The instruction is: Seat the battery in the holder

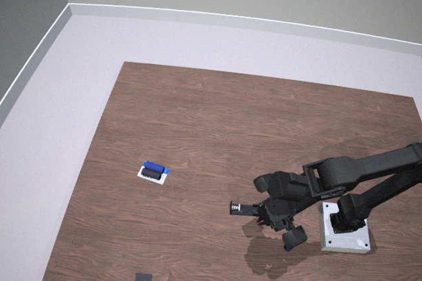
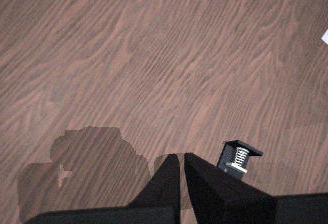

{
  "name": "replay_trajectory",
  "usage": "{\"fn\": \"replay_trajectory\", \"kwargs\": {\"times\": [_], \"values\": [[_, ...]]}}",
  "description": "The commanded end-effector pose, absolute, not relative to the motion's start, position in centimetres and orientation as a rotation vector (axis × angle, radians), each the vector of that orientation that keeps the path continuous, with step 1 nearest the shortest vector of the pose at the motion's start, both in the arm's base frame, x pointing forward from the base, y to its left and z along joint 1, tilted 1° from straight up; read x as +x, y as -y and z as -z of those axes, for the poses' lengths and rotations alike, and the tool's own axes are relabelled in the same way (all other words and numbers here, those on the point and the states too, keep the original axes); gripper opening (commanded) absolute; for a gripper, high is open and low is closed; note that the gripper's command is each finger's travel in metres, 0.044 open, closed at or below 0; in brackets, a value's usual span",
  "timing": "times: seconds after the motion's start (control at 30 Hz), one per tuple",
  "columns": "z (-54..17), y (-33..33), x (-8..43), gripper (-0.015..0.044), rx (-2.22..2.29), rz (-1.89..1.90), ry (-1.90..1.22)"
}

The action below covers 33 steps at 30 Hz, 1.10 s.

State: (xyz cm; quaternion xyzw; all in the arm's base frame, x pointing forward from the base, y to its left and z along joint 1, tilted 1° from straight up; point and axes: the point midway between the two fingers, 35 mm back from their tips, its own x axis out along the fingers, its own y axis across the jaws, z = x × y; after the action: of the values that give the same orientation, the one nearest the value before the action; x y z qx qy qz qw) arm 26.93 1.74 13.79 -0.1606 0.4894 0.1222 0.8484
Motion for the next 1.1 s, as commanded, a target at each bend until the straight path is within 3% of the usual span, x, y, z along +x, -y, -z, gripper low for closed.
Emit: {"fn": "replay_trajectory", "kwargs": {"times": [0.0, 0.4, 0.8, 1.07], "values": [[-11.4, -1.5, 20.0, 0.0, -0.47, -0.492, -1.507], [-11.2, -1.5, 20.0, 0.0, -0.469, -0.492, -1.507], [-3.8, -1.6, 20.0, 0.0, -0.467, -0.491, -1.508], [-3.4, -2.2, 19.7, 0.0, -0.469, -0.492, -1.507]]}}
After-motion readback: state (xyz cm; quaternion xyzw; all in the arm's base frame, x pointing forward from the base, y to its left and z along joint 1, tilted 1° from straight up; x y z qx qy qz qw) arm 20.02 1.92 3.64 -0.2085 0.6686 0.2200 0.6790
